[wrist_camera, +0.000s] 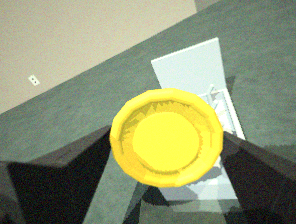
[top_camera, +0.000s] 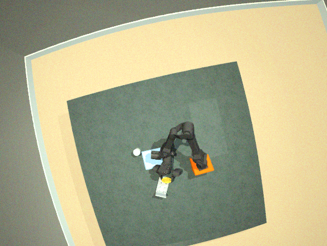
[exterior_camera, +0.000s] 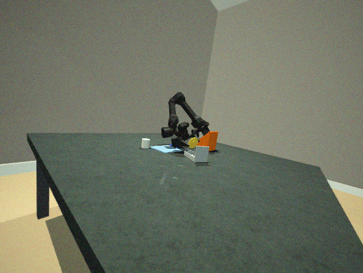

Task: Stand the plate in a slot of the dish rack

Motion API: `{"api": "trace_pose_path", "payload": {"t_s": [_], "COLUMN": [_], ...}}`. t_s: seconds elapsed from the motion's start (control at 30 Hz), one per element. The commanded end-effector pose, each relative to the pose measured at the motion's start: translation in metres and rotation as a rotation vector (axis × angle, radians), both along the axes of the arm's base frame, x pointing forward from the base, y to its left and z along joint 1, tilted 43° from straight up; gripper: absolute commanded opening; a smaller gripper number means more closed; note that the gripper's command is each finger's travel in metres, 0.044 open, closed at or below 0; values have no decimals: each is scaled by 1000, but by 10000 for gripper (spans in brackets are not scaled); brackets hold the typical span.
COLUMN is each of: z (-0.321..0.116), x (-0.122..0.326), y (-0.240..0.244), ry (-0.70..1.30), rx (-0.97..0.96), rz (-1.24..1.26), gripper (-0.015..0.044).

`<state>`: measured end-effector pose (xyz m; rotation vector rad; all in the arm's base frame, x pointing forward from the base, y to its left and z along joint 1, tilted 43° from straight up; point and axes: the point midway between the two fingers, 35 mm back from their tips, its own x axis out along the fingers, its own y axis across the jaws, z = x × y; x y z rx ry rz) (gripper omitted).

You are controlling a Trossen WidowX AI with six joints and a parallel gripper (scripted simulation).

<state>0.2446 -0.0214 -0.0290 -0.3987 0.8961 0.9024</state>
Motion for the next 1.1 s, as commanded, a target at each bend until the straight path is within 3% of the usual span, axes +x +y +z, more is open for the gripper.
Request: {"api": "trace_pose_path", "payload": {"t_s": [0.0,0.4,1.07], "z": [2,10,1], "x": [-2,-6,3], "y": [-3,-15,-7], "ry": [-117,-424,-417], "rx": [3,-52,-54], "rz": [58,185,180], "gripper": [0,0,0]}}
